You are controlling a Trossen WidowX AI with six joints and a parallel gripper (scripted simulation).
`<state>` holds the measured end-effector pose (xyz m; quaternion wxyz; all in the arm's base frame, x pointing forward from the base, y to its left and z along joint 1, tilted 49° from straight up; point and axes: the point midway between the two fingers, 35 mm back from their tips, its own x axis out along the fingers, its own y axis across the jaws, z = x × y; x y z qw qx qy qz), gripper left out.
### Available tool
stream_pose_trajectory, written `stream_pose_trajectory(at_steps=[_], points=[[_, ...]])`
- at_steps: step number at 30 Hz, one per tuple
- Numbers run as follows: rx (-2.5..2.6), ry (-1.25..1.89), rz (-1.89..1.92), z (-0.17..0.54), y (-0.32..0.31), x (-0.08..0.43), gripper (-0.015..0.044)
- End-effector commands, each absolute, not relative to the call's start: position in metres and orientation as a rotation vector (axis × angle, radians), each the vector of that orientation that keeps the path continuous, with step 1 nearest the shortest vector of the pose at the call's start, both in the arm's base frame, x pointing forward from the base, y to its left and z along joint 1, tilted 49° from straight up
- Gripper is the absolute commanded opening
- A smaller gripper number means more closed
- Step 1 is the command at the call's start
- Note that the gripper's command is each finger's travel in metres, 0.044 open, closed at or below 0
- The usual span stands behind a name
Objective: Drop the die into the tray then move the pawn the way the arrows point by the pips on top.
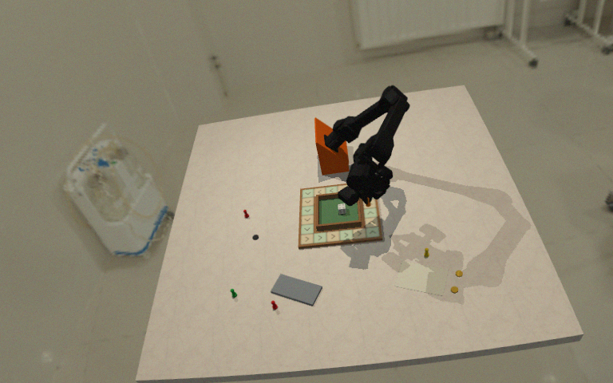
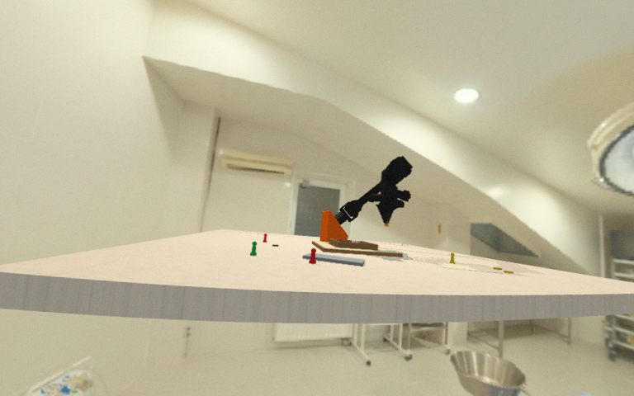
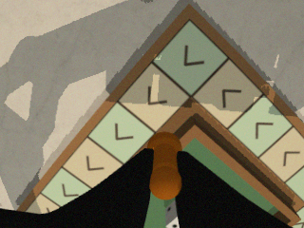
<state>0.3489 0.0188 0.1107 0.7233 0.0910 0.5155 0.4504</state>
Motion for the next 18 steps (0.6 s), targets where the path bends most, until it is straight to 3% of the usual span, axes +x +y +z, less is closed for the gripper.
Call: stream_pose_trajectory(at_steps=[1, 18], points=[[0.198, 1.141, 0.996, 0.123, 0.005, 0.345, 0.0000], [0.202, 1.142, 0.998, 0.132, 0.013, 0.308, 0.0000]])
